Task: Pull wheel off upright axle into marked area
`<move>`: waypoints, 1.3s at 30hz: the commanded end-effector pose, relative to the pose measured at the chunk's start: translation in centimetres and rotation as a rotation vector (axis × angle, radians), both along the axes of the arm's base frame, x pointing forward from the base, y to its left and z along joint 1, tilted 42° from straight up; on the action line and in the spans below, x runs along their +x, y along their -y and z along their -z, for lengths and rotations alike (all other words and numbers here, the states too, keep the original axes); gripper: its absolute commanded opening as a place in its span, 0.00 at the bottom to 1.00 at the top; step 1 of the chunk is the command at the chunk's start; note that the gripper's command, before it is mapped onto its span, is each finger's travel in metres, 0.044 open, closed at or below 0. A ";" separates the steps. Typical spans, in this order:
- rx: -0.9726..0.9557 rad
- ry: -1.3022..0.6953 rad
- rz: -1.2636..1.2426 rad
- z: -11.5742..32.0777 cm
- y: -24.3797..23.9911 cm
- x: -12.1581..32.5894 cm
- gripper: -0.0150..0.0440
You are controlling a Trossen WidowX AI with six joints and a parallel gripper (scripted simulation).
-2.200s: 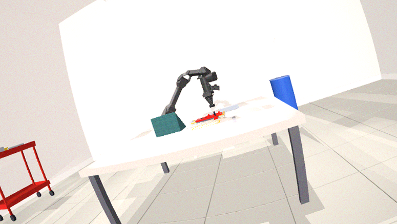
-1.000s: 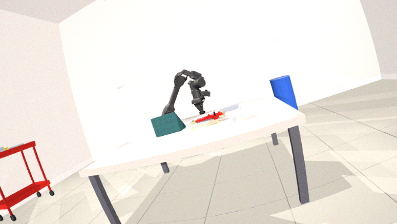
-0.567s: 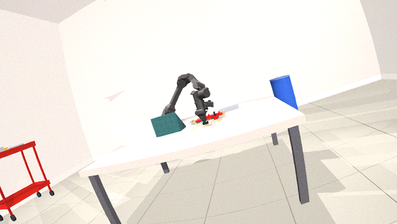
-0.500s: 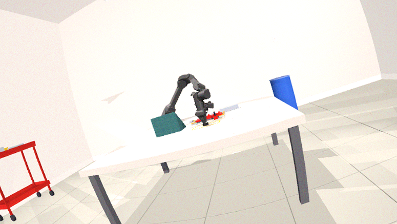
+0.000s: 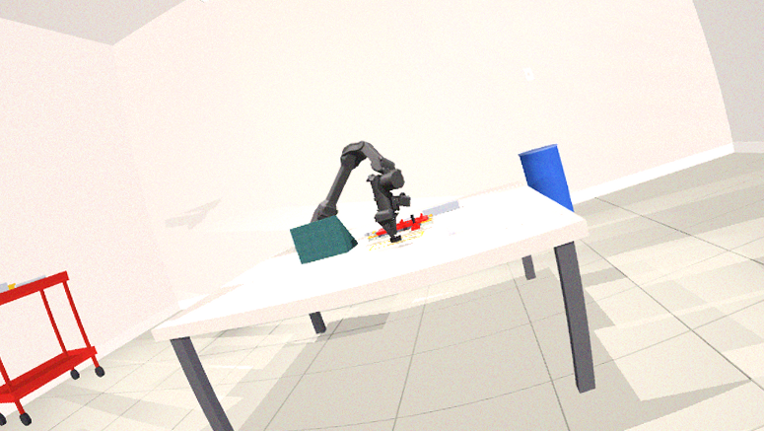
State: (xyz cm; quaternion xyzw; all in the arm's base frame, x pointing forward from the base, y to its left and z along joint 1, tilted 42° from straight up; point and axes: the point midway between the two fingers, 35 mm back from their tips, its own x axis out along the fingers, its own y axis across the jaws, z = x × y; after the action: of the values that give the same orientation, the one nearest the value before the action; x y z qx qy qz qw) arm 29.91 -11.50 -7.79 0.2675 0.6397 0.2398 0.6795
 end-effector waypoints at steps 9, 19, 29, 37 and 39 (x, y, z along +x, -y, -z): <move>-0.011 0.012 0.016 -4.0 3.4 -1.4 0.90; -0.011 0.008 0.011 -9.0 3.4 -8.8 1.00; -0.011 0.008 0.011 -9.0 3.4 -8.8 1.00; -0.011 0.008 0.011 -9.0 3.4 -8.8 1.00; -0.011 0.008 0.011 -9.0 3.4 -8.8 1.00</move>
State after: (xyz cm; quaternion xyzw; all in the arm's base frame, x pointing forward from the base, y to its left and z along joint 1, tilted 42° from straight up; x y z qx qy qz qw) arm 21.19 -14.97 1.21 0.2673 0.6354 0.2320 0.6863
